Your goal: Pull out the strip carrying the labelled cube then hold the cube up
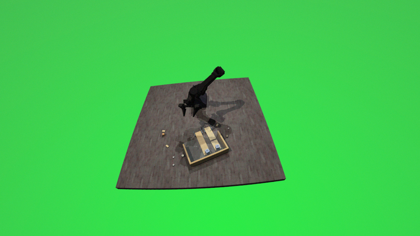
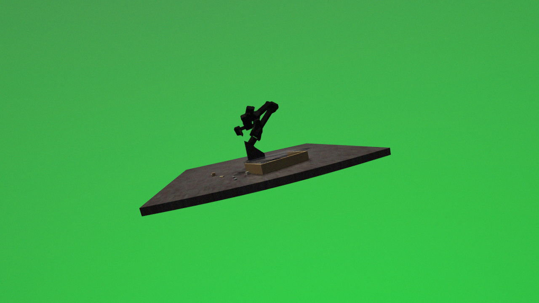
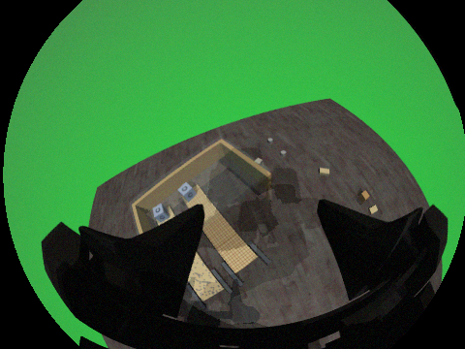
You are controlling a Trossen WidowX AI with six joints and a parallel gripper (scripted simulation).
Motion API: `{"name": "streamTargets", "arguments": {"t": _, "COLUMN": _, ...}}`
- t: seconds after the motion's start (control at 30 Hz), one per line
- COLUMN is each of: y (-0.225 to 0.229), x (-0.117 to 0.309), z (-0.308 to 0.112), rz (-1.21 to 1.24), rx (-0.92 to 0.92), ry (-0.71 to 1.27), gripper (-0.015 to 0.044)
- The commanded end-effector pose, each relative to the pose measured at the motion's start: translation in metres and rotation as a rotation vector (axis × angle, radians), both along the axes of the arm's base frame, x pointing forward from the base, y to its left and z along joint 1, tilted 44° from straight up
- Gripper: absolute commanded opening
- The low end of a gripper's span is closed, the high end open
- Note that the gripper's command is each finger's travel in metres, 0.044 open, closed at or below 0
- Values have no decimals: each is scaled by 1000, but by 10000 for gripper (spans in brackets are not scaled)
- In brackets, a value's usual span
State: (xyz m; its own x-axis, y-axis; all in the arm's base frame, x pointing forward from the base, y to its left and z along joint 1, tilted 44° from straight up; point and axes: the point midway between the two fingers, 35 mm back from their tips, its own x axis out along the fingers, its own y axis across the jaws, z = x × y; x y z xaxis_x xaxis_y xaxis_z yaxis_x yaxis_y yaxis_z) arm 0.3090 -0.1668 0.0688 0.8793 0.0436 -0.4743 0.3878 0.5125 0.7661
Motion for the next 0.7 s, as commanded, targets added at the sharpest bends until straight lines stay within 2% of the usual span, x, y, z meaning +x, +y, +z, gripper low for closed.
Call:
{"name": "streamTargets", "arguments": {"t": 0.0, "y": 61, "x": -18, "z": 27, "rz": 327, "rx": -191, "ry": -196, "gripper": 400}}
{"name": "streamTargets", "arguments": {"t": 0.67, "y": 62, "x": -18, "z": 27, "rz": 333, "rx": -194, "ry": -200, "gripper": 400}}
